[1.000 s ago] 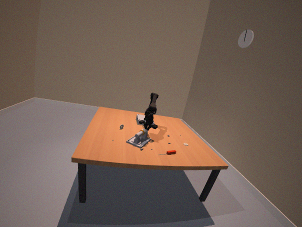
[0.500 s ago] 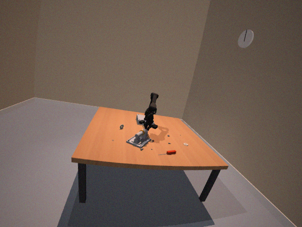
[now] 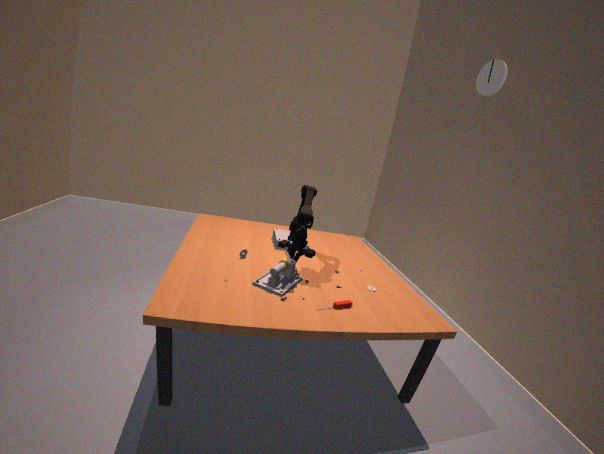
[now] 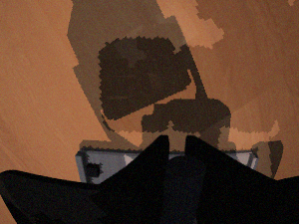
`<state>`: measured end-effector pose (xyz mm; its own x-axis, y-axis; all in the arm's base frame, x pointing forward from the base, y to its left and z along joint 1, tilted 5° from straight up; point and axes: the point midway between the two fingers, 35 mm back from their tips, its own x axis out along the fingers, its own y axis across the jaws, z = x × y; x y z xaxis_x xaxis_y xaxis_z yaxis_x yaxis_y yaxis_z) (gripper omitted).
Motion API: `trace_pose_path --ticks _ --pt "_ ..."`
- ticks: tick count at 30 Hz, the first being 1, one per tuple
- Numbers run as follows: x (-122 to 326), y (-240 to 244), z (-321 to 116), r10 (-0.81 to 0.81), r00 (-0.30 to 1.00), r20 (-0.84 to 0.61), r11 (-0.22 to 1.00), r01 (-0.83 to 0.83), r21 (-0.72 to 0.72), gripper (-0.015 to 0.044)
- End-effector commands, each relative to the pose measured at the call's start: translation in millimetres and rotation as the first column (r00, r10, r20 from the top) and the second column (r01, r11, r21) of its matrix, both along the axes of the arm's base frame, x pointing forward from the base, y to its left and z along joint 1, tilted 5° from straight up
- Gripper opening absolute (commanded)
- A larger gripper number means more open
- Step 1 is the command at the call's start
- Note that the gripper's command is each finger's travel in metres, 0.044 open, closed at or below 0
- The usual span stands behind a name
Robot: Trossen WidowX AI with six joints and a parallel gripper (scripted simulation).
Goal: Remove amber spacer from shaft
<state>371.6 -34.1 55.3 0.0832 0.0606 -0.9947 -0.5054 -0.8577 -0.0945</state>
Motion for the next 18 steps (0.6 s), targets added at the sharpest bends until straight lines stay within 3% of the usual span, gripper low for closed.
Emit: trace_pose_path --ticks 1,18 --pt "-1.7 1.3 -0.9 0.002 1.000 -0.004 1.000 -0.002 0.005 0.0000" --pt "-3.3 2.3 -1.0 0.002 1.000 -0.004 1.000 -0.002 0.005 0.0000"
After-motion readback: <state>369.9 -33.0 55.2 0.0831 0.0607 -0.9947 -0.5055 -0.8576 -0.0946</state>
